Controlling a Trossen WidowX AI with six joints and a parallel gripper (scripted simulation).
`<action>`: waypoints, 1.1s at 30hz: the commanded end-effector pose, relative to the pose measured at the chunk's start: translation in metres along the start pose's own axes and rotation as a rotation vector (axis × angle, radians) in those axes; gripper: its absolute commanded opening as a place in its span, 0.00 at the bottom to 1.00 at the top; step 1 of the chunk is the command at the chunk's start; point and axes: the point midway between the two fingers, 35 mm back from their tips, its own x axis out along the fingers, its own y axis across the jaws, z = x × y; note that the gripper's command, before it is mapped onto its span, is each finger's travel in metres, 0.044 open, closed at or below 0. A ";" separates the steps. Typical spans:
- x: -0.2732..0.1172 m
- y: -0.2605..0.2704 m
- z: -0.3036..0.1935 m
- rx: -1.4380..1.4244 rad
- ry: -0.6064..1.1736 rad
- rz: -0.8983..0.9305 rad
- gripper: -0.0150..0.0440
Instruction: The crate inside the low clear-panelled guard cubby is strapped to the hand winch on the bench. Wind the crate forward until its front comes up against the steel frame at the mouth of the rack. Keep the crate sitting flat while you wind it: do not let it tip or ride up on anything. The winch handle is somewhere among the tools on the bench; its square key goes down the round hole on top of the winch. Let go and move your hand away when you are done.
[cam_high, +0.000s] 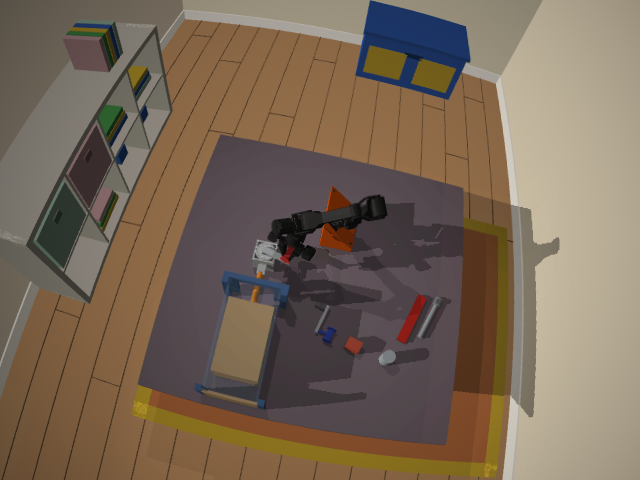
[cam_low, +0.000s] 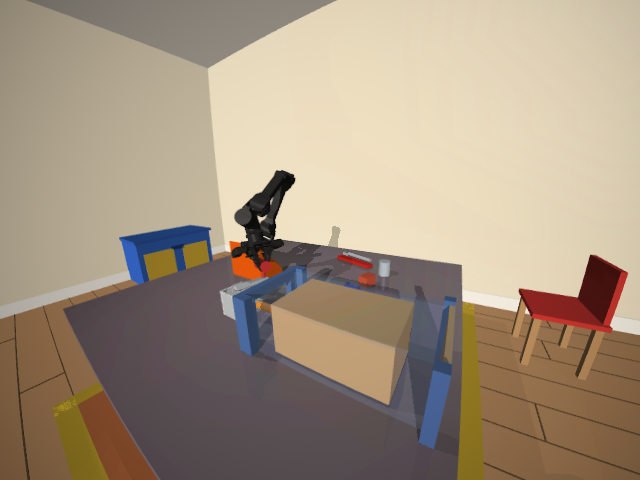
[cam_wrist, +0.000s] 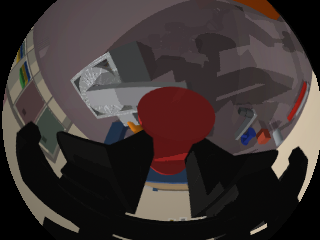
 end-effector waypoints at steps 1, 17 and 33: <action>-0.004 0.003 0.013 0.023 -0.014 0.008 0.25; -0.013 0.011 0.032 0.024 -0.015 0.010 0.25; -0.022 0.023 0.049 0.024 -0.016 0.012 0.25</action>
